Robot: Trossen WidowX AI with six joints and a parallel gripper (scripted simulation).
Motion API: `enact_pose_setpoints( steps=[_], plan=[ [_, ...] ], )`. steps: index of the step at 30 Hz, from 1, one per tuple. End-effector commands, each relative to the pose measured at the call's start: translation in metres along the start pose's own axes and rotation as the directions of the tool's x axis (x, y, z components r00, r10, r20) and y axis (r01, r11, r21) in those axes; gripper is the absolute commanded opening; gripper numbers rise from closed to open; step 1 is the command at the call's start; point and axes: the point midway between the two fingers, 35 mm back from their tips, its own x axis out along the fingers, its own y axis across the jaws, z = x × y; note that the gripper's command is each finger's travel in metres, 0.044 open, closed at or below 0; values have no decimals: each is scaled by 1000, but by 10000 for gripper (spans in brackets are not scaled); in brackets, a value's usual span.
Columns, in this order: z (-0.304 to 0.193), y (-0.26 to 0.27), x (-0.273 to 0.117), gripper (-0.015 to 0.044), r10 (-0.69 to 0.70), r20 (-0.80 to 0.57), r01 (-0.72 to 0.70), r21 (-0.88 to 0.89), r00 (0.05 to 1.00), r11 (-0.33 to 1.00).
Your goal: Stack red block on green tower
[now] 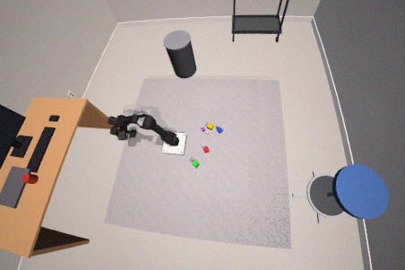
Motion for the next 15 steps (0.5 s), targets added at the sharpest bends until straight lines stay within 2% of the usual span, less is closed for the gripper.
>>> enact_pose_setpoints(
  steps=[1, 6, 15],
  plan=[
    [-1, 1, 0, 426, 2, -3, -2, 2, 1000, 1000],
    [-29, 24, -9, 440, 47, -84, -41, 73, 995, 996],
    [-94, 49, -48, 440, 45, -198, 27, 348, 979, 937]
  ],
)
